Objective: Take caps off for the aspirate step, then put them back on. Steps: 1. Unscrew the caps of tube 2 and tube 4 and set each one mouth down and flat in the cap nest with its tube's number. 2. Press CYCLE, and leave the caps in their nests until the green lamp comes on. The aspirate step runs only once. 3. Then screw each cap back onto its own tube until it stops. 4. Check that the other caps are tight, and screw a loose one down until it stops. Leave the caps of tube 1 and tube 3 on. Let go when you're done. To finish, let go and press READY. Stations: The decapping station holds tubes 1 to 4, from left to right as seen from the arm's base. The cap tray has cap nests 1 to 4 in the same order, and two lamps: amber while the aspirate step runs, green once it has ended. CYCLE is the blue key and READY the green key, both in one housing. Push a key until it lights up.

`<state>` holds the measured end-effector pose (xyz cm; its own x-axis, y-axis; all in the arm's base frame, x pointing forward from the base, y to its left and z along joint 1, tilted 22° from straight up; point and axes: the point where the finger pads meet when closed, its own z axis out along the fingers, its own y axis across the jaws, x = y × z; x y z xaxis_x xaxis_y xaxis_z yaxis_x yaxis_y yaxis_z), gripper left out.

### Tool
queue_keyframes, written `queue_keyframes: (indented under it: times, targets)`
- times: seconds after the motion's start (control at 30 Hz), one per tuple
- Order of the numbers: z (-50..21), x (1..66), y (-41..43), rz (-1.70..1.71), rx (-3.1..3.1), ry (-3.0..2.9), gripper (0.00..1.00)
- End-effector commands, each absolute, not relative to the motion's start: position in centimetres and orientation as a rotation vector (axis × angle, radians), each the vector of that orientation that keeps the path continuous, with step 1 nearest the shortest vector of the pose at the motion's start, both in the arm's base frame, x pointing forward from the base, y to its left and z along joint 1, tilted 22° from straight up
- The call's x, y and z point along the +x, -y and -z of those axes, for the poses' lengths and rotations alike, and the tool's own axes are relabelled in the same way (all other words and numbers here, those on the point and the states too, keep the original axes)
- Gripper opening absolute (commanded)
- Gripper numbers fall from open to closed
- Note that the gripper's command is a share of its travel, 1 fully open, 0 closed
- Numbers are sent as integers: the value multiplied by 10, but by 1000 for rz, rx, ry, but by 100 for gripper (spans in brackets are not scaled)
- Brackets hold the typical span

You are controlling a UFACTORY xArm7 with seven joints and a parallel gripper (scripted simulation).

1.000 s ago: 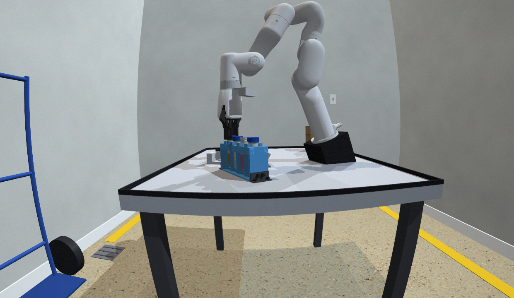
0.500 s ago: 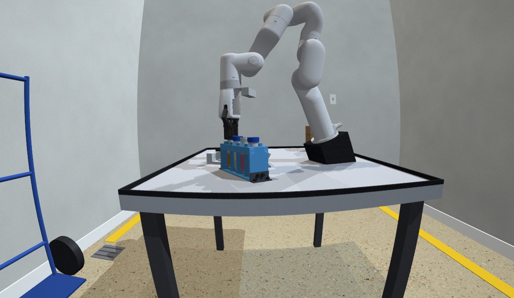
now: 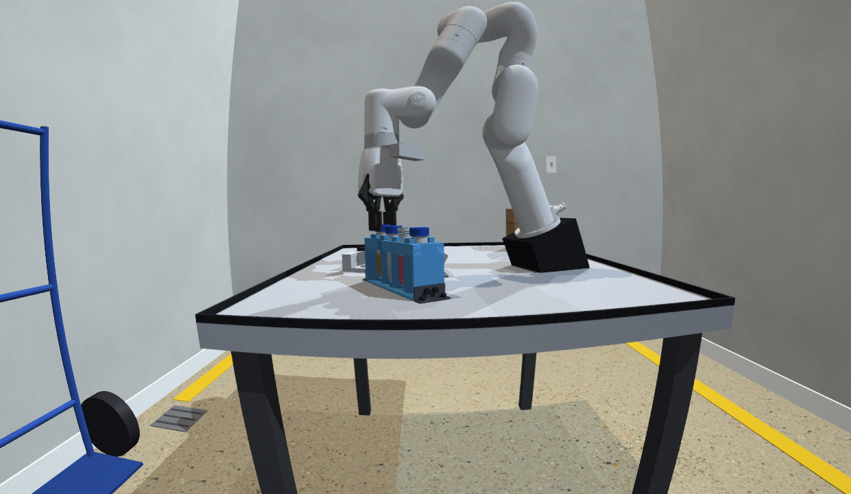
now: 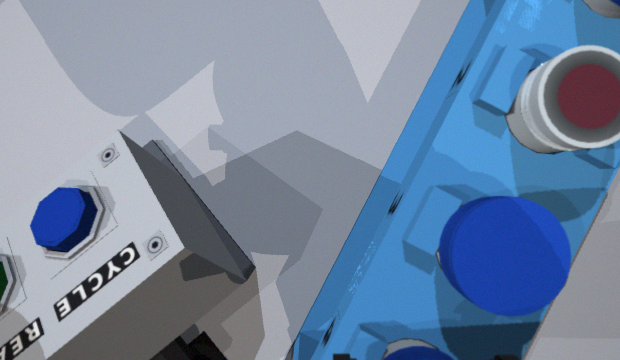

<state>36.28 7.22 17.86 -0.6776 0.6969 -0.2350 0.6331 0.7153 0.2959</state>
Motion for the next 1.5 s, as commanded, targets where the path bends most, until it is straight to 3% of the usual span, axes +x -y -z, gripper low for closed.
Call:
queue_keyframes:
  times: [0.0, 0.83, 1.13, 1.17, 1.47]
  targets:
    - [-180, 364, -73, -314, 1400, -2432, 46]
    - [-180, 363, -73, -509, 2475, -1551, 46]
    - [-180, 363, -73, -508, 2480, -1543, 46]
    - [-180, 363, -73, -508, 2480, -1543, 0]
    - [-180, 363, -73, -508, 2480, -1543, 0]
